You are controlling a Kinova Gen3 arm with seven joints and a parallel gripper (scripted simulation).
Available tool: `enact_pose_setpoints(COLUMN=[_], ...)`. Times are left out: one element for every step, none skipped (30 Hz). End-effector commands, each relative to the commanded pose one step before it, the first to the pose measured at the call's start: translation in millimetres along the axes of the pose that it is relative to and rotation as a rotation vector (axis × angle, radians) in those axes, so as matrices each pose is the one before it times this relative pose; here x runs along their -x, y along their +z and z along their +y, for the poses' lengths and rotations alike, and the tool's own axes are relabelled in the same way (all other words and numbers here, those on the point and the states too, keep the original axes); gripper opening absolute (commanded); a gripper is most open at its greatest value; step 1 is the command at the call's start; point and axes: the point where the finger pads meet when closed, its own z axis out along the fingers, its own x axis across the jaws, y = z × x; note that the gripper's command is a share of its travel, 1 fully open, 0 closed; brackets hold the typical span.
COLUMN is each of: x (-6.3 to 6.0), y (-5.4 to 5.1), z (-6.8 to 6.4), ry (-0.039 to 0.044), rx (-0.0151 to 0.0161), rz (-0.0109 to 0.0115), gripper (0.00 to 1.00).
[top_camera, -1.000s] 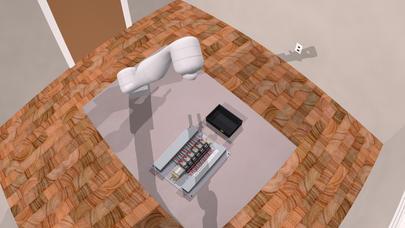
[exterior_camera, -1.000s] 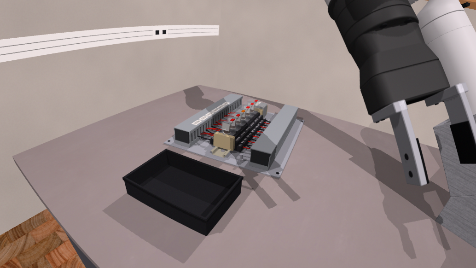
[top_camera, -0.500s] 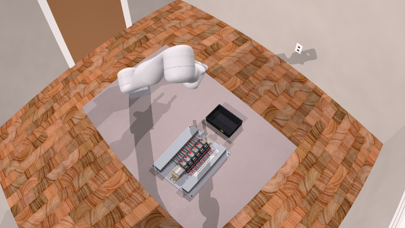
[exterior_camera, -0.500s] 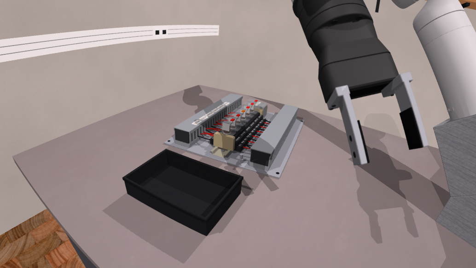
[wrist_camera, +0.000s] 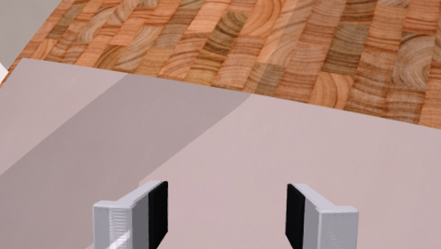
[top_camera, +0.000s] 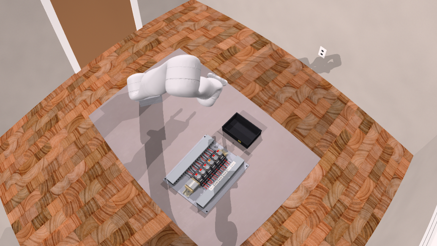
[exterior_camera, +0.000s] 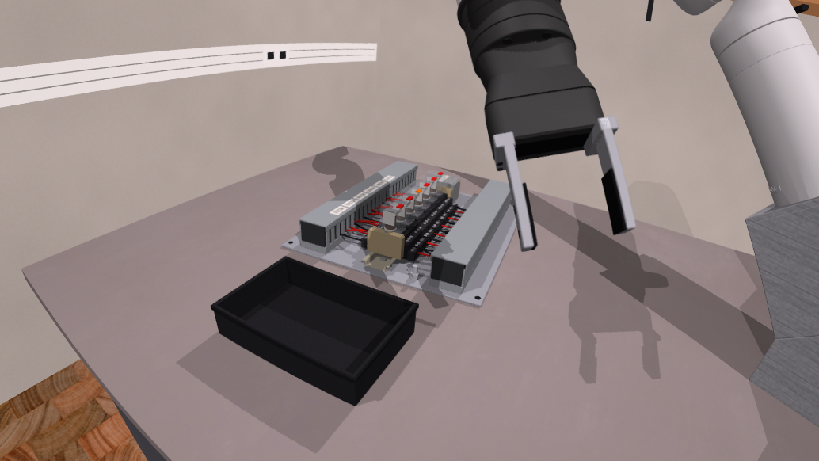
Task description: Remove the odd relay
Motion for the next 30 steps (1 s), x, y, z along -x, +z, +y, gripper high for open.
enact_pose_setpoints(x=[-12.30, 0.00, 0.00, -3.00, -3.00, -2.98, -2.97, -2.96, -2.94, -2.93, -2.91, -2.89, -2.86, -2.84, -2.82, -2.79, -2.76, -2.73, 0.00, 0.00, -2.70, -2.67, -2.64, -2.60, -2.57, -2.53, -2.50, -2.46, -2.42, -2.38], y=[-9.11, 0.00, 0.00, -2.08, -2.07, -2.07, -2.07, -2.06, -2.05, -2.05, -2.04, -2.03, -2.02, -2.01, -1.99, -1.98, -1.97, -1.95, 0.00, 0.00, -1.94, -1.92, -1.91, -1.89, -1.87, -1.85, -1.83, -1.81, -1.79, -1.77], z=[11.86, 0.00, 0.00, 3.34, 3.42, 3.50, 3.58, 3.66, 3.73, 3.81, 3.88, 3.95, 4.02, 4.09, 4.15, 4.22, 4.28, 4.34, 0.00, 0.00, 4.40, 4.45, 4.51, 4.56, 4.60, 4.65, 4.69, 4.73, 4.77, 4.80], ry=[0.00414, 0.00000, 0.00000, 0.00140, 0.00142, 0.00145, 0.00147, 0.00149, 0.00152, 0.00154, 0.00157, 0.00159, 0.00162, 0.00164, 0.00167, 0.00169, 0.00171, 0.00174, 0.00000, 0.00000, 0.00176, 0.00178, 0.00181, 0.00183, 0.00185, 0.00187, 0.00189, 0.00191, 0.00193, 0.00194], rx=[0.00393, 0.00000, 0.00000, 0.00177, 0.00197, 0.00217, 0.00237, 0.00257, 0.00277, 0.00297, 0.00317, 0.00336, 0.00355, 0.00375, 0.00394, 0.00412, 0.00431, 0.00449, 0.00000, 0.00000, 0.00467, 0.00484, 0.00501, 0.00518, 0.00535, 0.00550, 0.00566, 0.00581, 0.00595, 0.00609], rz=[0.02083, 0.00000, 0.00000, 0.00552, 0.00558, 0.00564, 0.00569, 0.00574, 0.00578, 0.00582, 0.00586, 0.00589, 0.00591, 0.00593, 0.00595, 0.00596, 0.00597, 0.00597, 0.00000, 0.00000, 0.00597, 0.00596, 0.00595, 0.00594, 0.00592, 0.00589, 0.00586, 0.00583, 0.00580, 0.00576], gripper=[0.98, 0.98, 0.98, 0.98, 0.98, 0.98, 0.98, 0.98, 0.98, 0.98, 0.98, 0.98, 0.98, 0.98, 0.98, 0.98, 0.98, 0.98, 0.98, 0.98, 0.98, 0.98, 0.98, 0.98, 0.98, 0.98, 0.98, 0.98, 0.98, 0.98])
